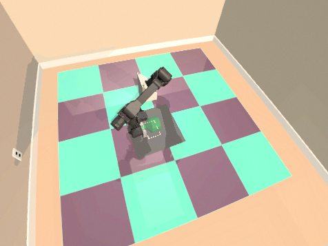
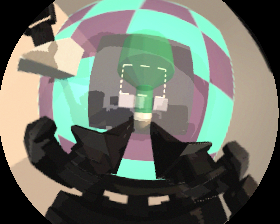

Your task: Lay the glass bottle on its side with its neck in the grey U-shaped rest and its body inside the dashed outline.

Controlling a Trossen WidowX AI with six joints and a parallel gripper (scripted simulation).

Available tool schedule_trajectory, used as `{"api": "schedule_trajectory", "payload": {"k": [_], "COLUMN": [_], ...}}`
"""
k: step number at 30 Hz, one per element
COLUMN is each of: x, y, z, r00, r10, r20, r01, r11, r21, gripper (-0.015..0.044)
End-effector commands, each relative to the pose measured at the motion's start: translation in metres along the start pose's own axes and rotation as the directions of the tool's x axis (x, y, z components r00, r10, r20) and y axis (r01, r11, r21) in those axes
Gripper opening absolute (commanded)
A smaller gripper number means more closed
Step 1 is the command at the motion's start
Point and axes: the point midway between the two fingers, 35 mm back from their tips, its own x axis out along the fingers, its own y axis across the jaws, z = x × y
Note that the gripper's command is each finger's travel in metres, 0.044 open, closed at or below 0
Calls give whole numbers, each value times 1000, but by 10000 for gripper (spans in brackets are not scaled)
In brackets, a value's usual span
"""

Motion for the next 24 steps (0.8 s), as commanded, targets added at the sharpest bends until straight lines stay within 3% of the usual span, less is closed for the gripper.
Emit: {"api": "schedule_trajectory", "payload": {"k": [1,24], "x": [2,6], "y": [1,1], "z": [1,1], "r00": [1000,1000], "r10": [1,-5], "r20": [3,-12], "r01": [-1,5], "r11": [1000,1000], "r21": [3,-10], "gripper": [113,113]}}
